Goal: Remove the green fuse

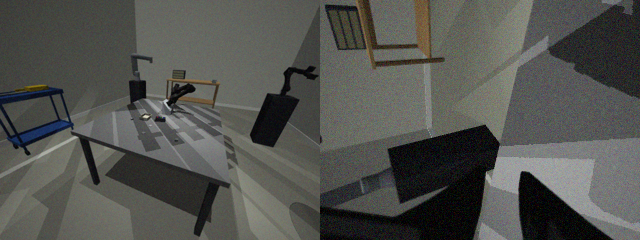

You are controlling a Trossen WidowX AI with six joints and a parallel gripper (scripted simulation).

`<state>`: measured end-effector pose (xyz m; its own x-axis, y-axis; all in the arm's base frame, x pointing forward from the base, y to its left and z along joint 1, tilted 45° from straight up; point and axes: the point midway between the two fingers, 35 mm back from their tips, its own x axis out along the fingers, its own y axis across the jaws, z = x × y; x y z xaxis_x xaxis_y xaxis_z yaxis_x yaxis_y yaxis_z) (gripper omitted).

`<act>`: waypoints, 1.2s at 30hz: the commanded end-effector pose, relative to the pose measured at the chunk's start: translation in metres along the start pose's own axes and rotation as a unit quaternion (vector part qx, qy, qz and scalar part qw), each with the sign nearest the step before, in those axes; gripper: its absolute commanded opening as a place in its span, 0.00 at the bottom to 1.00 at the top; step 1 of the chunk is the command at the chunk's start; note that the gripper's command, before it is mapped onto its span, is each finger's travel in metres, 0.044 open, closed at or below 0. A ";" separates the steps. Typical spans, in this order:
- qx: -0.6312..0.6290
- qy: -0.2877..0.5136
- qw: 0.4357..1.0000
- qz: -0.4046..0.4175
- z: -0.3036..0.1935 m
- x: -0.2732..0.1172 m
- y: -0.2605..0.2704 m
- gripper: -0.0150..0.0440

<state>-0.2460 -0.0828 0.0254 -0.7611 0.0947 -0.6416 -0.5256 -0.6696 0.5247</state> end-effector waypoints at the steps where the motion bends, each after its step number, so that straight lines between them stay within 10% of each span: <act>1: -0.007 0.005 1.000 0.001 -0.003 0.000 0.001 0.37; 13: -0.472 0.276 0.828 0.124 -0.172 -0.082 0.022 0.37; 36: -0.846 0.431 0.044 0.311 -0.275 -0.303 -0.175 0.37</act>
<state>0.1366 -0.2257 -0.0271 0.2124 -0.0273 -0.9768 0.9467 0.2533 0.1988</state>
